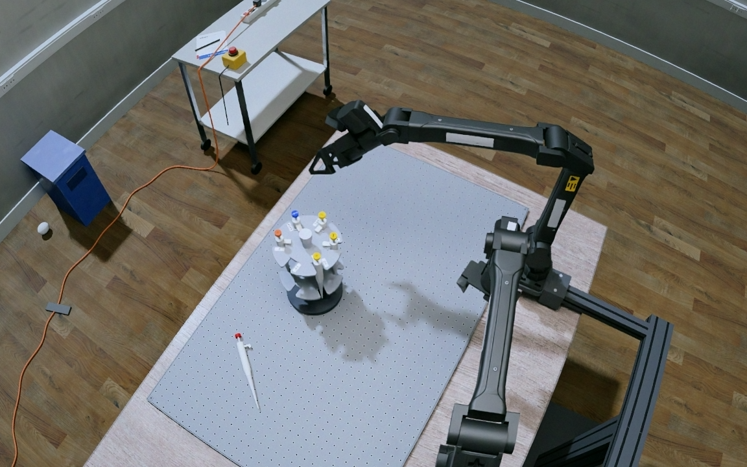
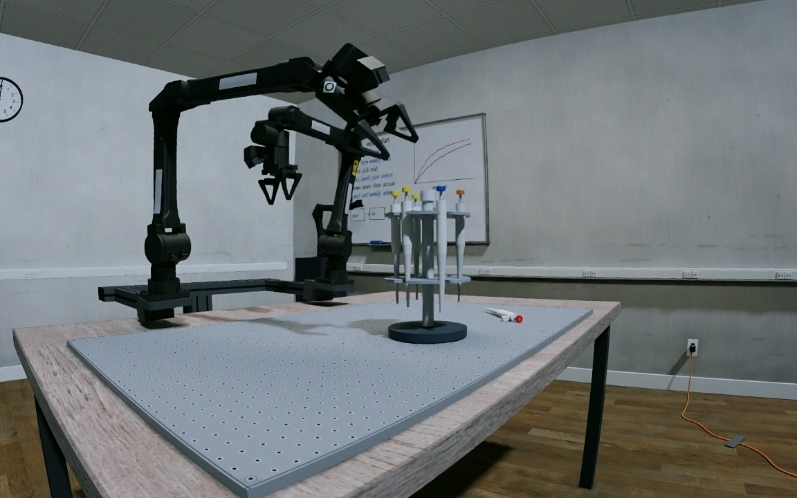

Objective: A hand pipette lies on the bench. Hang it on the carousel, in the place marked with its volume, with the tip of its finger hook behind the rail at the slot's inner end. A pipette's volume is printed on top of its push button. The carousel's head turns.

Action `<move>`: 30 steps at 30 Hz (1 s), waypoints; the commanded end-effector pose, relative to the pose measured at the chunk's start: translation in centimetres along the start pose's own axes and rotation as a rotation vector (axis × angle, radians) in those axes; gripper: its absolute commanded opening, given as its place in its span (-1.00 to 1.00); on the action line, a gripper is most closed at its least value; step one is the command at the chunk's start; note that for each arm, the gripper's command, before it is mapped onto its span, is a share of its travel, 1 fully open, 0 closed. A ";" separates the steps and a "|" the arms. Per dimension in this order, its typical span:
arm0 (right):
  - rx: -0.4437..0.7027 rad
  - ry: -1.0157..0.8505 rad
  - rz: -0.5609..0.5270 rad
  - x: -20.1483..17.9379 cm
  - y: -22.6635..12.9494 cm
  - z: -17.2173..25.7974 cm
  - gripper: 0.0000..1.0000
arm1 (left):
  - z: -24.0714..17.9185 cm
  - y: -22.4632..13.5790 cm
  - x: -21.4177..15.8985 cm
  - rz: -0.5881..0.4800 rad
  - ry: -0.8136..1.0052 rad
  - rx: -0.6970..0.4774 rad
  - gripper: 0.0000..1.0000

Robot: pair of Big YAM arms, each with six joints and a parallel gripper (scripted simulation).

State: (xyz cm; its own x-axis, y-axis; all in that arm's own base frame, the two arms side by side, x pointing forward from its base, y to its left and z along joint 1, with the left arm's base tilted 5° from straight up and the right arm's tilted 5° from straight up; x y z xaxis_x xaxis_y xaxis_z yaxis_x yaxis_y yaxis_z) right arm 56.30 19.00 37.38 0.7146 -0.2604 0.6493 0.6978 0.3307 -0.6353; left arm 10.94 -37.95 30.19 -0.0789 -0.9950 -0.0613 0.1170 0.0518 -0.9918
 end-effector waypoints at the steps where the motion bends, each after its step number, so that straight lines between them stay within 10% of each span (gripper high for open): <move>1: 0.012 -0.004 -0.018 0.6 -0.7 0.5 1.00 | 0.1 -0.6 0.1 -0.018 -0.002 0.005 1.00; 19: 0.014 -0.025 -0.021 0.3 -0.9 0.5 1.00 | 0.1 -0.6 0.1 -0.018 -0.002 0.005 1.00; 30: 0.246 -0.603 -0.095 -1.5 -4.8 5.0 1.00 | 0.1 -0.8 0.2 -0.023 -0.003 0.007 1.00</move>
State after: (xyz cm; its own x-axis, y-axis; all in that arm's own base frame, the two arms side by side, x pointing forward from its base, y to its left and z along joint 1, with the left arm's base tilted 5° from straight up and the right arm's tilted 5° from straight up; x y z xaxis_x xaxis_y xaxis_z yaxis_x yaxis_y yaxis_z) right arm 52.83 21.39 36.18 0.6525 0.0687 0.7547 0.6428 0.4772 -0.5992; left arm 10.94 -37.95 30.19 -0.0789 -0.9950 -0.0613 0.1170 0.0518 -0.9918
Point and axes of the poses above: on each arm, the point where the finger pads meet when closed, its own y axis out along the fingers, its own z axis across the jaws, x = y × z, the point moved 5 cm from there along -y, back along the fingers, and after that the axes turned 3 degrees about -y, right-handed, at the moved point
